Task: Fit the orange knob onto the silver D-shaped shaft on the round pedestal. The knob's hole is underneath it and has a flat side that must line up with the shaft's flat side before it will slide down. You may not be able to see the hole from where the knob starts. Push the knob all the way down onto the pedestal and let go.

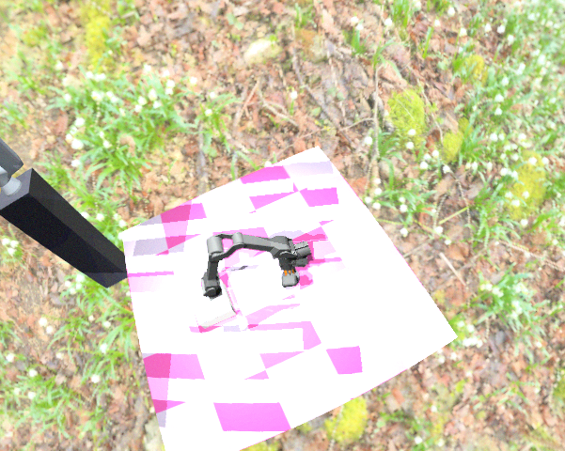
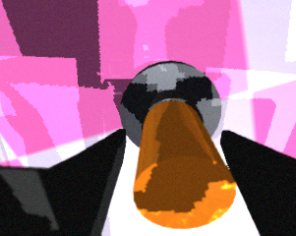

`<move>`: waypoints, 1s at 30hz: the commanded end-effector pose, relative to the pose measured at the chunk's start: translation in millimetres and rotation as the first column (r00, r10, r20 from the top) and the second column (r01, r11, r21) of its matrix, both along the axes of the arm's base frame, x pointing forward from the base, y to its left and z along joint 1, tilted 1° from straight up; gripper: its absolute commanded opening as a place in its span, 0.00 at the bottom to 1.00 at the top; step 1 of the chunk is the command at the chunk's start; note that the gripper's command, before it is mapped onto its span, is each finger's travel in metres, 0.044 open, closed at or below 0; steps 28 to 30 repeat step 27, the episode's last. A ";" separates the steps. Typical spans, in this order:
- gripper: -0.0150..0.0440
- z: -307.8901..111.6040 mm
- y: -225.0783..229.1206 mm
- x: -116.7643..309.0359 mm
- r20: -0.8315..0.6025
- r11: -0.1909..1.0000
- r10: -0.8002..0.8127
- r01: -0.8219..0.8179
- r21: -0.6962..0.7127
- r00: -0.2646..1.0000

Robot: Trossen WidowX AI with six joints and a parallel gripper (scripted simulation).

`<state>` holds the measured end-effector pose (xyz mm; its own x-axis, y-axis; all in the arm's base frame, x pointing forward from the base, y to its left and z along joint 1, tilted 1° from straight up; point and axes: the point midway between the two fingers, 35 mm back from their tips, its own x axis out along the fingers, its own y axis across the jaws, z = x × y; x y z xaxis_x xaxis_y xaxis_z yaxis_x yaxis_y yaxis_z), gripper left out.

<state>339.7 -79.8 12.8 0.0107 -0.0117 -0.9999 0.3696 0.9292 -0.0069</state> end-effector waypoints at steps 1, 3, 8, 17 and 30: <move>0.92 0.6 0.0 0.2 0.001 1.000 0.000 0.000 0.000 1.000; 1.00 0.6 0.0 0.2 0.001 1.000 0.000 0.000 0.000 1.000; 1.00 0.6 0.0 0.2 0.001 1.000 0.000 0.000 0.000 1.000; 1.00 96.1 1.5 -1.0 0.000 1.000 0.000 0.000 0.000 1.000; 1.00 96.2 0.7 2.4 0.001 1.000 0.000 0.000 0.000 1.000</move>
